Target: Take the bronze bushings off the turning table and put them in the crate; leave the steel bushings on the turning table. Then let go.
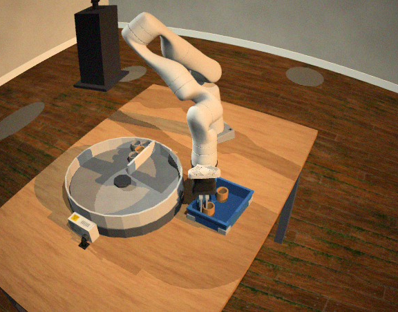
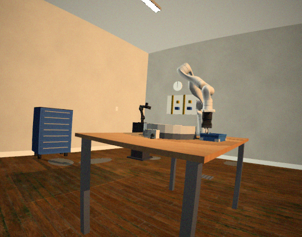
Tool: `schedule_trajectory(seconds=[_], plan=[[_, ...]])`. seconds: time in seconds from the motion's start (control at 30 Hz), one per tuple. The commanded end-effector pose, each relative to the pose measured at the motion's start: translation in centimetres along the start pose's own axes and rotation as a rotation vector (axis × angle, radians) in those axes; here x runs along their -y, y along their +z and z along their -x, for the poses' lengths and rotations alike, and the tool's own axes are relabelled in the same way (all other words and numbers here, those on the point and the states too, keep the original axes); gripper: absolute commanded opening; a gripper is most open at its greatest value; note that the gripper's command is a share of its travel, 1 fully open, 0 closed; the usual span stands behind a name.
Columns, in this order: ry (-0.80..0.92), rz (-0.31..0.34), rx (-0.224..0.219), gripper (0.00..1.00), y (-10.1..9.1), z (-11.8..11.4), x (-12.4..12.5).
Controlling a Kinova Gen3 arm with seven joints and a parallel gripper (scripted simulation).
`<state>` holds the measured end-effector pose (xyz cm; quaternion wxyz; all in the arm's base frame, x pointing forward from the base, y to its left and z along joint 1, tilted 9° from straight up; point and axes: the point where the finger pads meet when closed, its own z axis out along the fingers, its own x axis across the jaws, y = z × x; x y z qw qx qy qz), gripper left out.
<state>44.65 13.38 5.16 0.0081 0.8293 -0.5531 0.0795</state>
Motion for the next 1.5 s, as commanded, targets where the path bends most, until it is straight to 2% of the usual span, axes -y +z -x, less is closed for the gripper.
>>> schedule_trajectory(seconds=[0.0, 0.43, 0.47, 1.47], plan=[[-0.001, 0.0, 0.0, 0.0, 0.09, 0.02, 0.02], [-0.001, 0.0, 0.001, 0.0, 0.14, 0.02, 0.02], [-0.001, 0.0, 0.001, 0.47, 0.14, 0.02, 0.02], [-0.001, 0.0, 0.001, 0.47, 0.14, 0.02, 0.02]])
